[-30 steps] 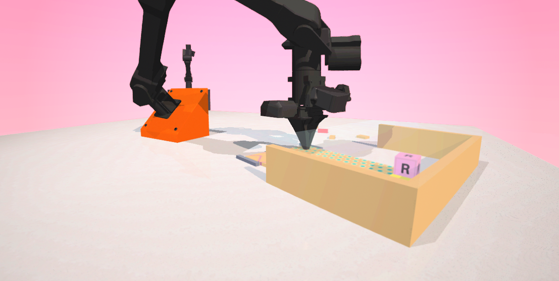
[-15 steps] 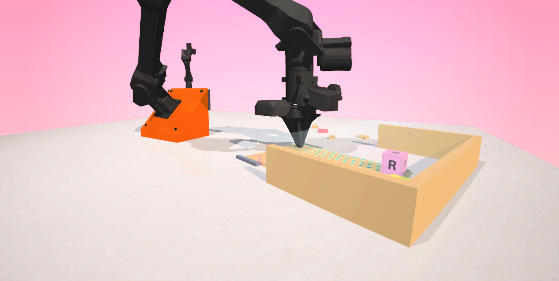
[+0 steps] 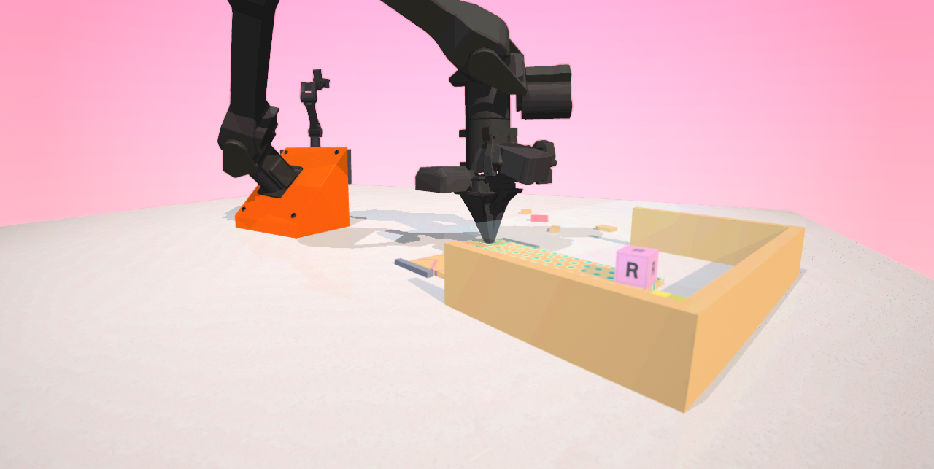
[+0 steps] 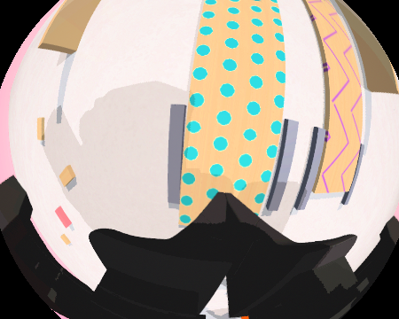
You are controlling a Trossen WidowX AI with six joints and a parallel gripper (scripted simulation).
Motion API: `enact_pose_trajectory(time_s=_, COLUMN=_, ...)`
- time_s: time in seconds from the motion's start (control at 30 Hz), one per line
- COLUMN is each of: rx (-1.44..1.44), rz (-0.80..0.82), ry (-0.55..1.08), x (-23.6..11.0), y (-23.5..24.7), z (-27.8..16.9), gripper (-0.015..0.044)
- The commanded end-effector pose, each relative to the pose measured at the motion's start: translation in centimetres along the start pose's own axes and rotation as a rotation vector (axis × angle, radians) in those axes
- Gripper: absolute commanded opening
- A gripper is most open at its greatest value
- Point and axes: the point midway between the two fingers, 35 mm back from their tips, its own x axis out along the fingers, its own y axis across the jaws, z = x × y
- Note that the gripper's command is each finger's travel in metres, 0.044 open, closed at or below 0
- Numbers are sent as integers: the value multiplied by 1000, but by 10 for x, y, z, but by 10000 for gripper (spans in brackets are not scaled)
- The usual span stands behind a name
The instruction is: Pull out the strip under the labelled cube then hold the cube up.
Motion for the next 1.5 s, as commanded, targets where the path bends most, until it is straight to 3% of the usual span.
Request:
enact_pose_trajectory(time_s=0.0, rx=-3, rz=-6, ry=23, x=6, y=-2, z=-13, gripper=0)
enact_pose_trajectory(time_s=1.47, rx=-5, rz=-5, ry=26, x=4, y=-4, z=-80, gripper=0)
